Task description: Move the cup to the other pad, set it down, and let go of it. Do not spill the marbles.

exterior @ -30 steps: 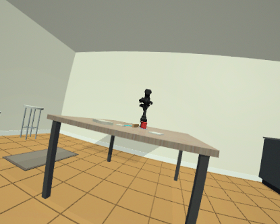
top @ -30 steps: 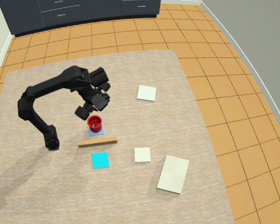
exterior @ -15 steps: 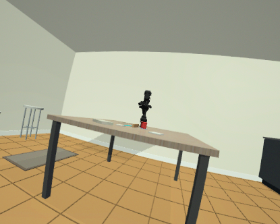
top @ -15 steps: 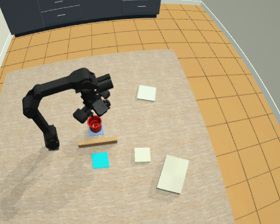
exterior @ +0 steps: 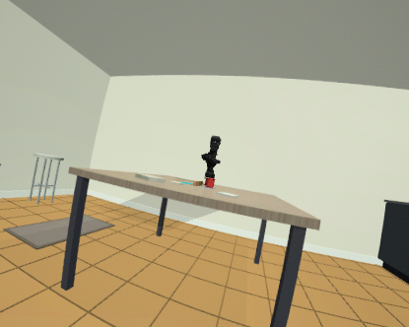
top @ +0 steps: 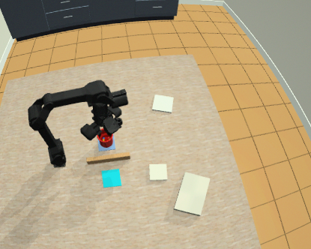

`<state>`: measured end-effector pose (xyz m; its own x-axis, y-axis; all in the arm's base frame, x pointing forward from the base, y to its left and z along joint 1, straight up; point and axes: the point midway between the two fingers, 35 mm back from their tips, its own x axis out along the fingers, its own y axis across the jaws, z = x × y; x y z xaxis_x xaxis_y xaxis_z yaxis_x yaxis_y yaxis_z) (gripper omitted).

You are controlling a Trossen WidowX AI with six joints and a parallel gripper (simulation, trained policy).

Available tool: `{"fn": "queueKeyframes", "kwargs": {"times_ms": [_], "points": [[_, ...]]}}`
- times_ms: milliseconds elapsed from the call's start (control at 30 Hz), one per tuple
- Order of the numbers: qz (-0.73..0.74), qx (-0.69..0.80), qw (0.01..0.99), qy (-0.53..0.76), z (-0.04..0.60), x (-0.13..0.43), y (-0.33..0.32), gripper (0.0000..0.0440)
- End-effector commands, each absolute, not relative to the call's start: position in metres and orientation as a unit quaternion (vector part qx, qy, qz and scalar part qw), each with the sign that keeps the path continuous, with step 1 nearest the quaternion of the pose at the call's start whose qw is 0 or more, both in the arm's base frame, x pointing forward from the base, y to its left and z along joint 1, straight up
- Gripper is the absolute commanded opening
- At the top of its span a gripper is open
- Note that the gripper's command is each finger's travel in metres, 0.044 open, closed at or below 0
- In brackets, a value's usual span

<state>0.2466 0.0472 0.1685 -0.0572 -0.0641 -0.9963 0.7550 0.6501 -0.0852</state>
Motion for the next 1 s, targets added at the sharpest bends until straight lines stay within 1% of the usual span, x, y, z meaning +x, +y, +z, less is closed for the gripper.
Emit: {"fn": "queueKeyframes", "kwargs": {"times_ms": [0,433,967], "points": [[-0.338,0.258,0.622,0.657,0.156,0.244,0.047,0.0165],[-0.358,0.239,0.605,0.669,0.122,0.236,0.048,0.0174],[-0.35,0.208,0.602,0.687,0.074,0.228,0.049,0.0174]]}}
